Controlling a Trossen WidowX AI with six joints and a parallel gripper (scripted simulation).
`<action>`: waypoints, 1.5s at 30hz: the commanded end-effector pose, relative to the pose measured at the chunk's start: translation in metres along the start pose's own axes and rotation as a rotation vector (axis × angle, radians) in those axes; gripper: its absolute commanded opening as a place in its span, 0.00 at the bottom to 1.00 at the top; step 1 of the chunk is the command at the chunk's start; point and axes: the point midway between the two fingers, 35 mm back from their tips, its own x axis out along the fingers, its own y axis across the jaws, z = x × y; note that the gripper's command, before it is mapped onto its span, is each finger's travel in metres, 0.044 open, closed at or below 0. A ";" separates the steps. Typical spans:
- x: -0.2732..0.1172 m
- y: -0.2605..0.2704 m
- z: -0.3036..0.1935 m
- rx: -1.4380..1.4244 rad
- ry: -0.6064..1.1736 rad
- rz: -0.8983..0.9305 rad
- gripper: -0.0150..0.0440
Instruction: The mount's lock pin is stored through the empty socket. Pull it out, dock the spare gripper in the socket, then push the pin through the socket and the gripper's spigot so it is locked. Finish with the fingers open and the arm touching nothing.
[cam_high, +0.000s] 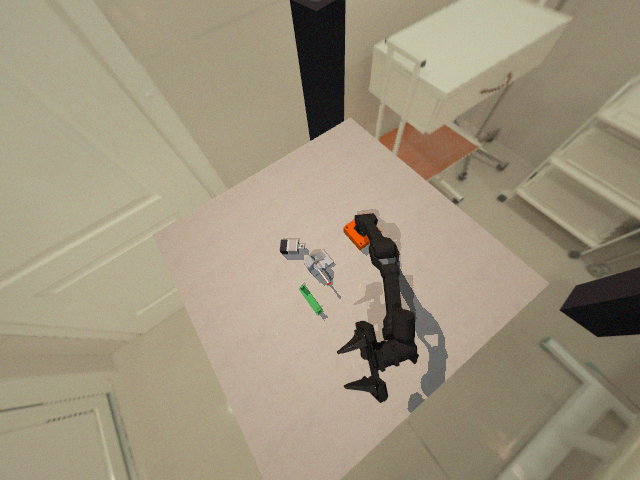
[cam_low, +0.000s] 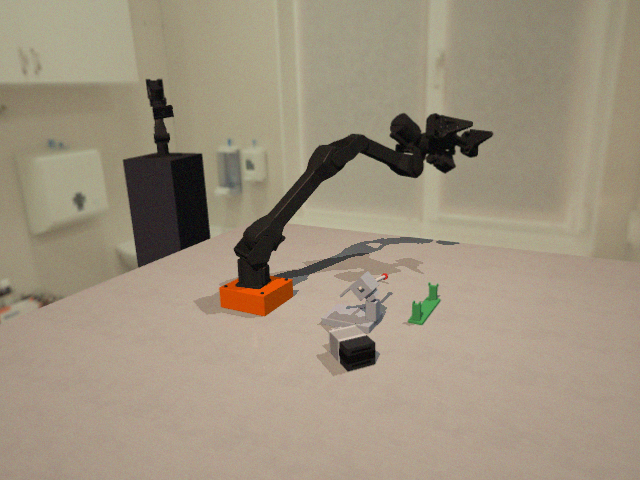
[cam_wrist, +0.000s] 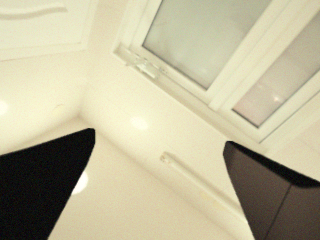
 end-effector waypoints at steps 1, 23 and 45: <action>0.001 0.000 0.000 -0.023 0.003 -0.002 0.89; 0.113 0.024 0.110 -2.625 0.626 -0.627 0.76; 0.024 0.165 0.245 -2.765 2.391 -1.505 0.76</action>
